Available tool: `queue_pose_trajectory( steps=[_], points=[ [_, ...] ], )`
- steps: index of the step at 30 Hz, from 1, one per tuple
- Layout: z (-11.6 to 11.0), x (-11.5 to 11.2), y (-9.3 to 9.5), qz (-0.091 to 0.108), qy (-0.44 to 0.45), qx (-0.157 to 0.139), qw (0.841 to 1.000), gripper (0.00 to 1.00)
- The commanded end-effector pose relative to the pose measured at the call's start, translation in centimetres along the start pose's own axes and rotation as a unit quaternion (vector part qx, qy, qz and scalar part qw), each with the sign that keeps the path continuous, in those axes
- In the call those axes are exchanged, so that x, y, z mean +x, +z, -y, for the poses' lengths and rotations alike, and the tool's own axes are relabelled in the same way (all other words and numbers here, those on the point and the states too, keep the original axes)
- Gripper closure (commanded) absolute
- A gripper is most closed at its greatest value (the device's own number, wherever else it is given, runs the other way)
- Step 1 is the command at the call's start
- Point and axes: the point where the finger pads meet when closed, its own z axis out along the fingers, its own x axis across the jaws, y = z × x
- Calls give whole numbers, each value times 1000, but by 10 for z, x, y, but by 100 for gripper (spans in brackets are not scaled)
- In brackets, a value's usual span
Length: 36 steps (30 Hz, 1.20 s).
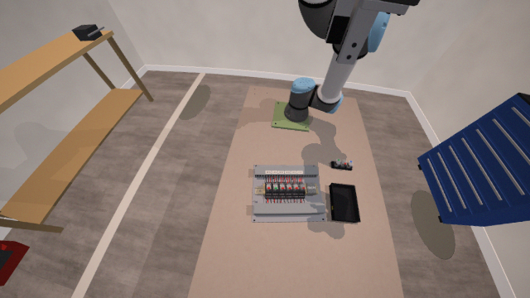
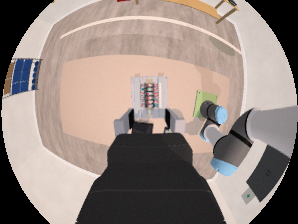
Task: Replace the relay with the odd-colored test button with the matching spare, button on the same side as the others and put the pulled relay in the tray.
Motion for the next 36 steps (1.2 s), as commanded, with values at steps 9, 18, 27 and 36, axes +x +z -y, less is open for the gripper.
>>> queue_pose_trajectory(
  steps=[9,18,27,36],
  points=[
    [0,0,59,1,-1,-2,1000,0],
    [0,0,59,1,-1,-2,1000,0],
    [-1,0,116,1,-1,-2,1000,0],
    [-1,0,116,1,-1,-2,1000,0]
  ],
)
